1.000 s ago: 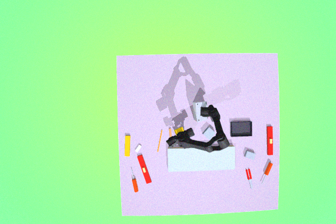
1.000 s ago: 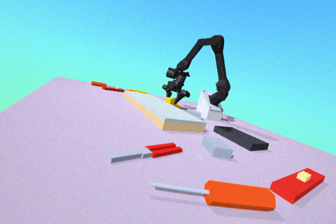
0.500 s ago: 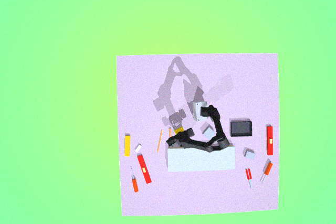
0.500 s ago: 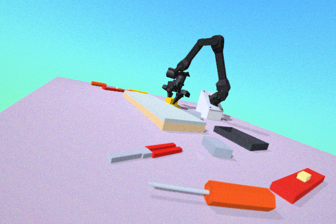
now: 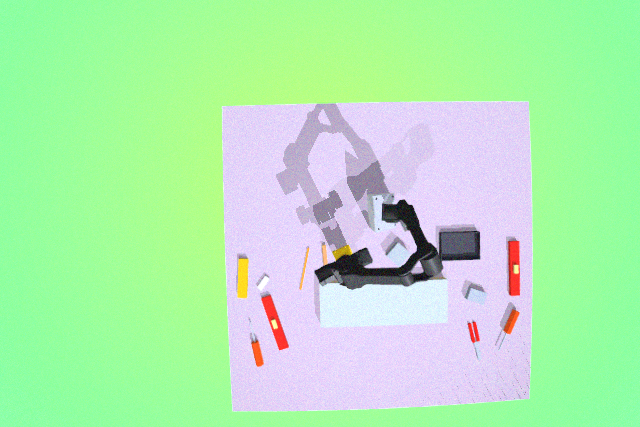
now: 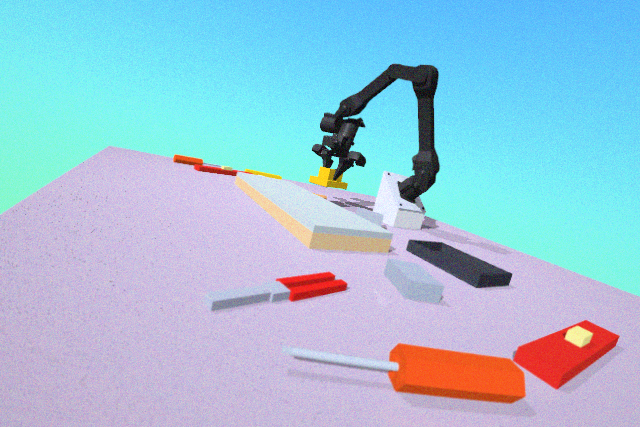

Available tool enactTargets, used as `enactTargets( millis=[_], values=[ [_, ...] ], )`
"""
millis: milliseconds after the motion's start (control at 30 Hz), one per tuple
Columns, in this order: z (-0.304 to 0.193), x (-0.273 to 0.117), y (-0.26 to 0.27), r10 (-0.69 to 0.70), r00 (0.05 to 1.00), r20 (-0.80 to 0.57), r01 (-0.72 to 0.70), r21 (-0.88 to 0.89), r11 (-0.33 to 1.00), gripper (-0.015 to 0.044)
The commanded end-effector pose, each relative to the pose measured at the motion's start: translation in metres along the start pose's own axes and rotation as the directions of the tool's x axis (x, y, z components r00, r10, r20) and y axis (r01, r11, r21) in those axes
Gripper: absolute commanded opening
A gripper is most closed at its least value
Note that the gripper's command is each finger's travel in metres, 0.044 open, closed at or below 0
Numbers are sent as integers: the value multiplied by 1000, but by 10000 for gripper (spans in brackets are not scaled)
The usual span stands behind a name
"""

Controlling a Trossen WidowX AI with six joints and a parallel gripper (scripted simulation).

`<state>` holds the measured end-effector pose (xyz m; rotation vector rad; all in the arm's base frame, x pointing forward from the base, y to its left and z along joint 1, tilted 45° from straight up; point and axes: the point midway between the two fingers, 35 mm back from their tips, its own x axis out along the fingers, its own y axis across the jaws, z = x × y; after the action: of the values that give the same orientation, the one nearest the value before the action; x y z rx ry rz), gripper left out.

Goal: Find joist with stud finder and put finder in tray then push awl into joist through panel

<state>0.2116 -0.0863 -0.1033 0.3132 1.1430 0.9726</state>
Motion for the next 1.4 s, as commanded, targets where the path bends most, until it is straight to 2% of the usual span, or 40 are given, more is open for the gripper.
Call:
enactTargets(
  millis=[0,367,1367],
  values=[
    [8,-33,1,-15,1000,3,15,-10,1000,0],
    [19,-41,-10,-27,1000,-3,27,24,999,0],
    [127,-28,-95,-112,994,-13,110,302,947,0]
  ],
)
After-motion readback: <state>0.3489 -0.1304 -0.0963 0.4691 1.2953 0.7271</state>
